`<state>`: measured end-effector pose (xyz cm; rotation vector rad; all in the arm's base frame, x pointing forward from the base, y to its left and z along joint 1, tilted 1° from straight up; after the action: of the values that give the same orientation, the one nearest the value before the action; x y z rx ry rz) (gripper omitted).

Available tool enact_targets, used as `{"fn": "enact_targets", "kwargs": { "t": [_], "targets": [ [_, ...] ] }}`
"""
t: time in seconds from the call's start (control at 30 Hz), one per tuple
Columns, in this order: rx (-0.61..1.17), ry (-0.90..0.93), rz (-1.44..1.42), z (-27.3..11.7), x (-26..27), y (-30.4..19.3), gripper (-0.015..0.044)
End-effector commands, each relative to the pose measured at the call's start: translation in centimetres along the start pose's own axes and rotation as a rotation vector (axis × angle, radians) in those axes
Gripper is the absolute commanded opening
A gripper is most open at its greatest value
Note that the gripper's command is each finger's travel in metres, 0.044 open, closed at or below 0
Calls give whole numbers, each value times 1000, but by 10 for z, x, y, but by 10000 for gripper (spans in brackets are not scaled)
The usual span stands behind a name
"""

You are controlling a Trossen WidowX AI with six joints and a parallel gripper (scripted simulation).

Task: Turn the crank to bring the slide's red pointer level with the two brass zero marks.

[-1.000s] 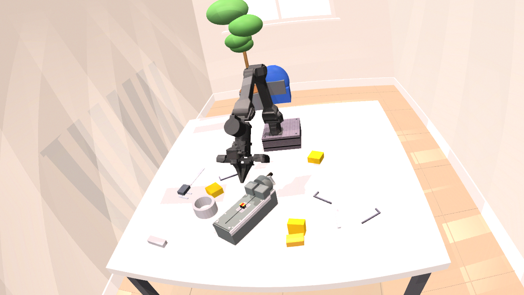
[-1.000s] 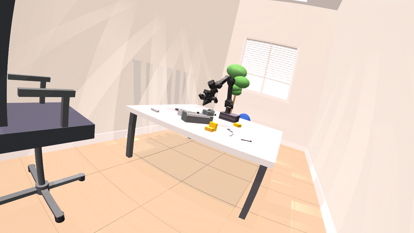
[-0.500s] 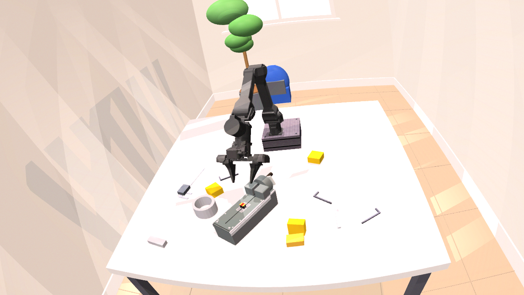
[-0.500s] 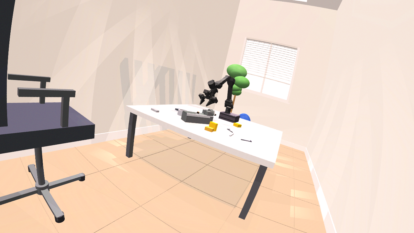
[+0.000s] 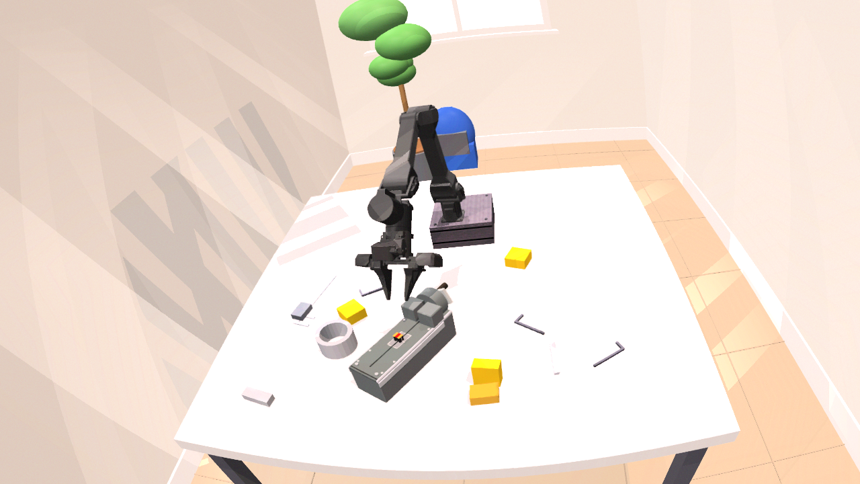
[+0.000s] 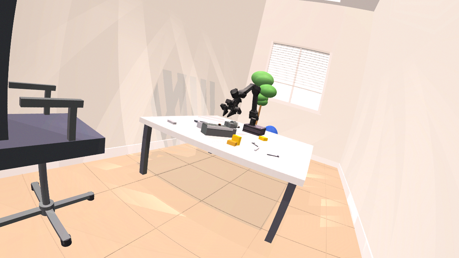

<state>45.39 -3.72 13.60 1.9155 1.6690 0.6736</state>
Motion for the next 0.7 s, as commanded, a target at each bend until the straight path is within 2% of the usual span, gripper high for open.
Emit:
{"fn": "enact_targets", "kwargs": {
  "t": [0.0, 0.13, 0.67],
  "targets": [
    [0, 0, 0, 0, 0, 0, 99],
    [0, 0, 0, 0, 0, 0, 0],
    [0, 1, 0, 0, 0, 0, 0]
  ]
}}
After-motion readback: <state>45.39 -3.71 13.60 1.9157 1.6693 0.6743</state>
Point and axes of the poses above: the point midway between the two fingers, 35 mm back from their tips, its own z axis out along the fingers, its own x axis across the jaws, y = z × x, the point moved 2 cm from there along -z, back along the fingers
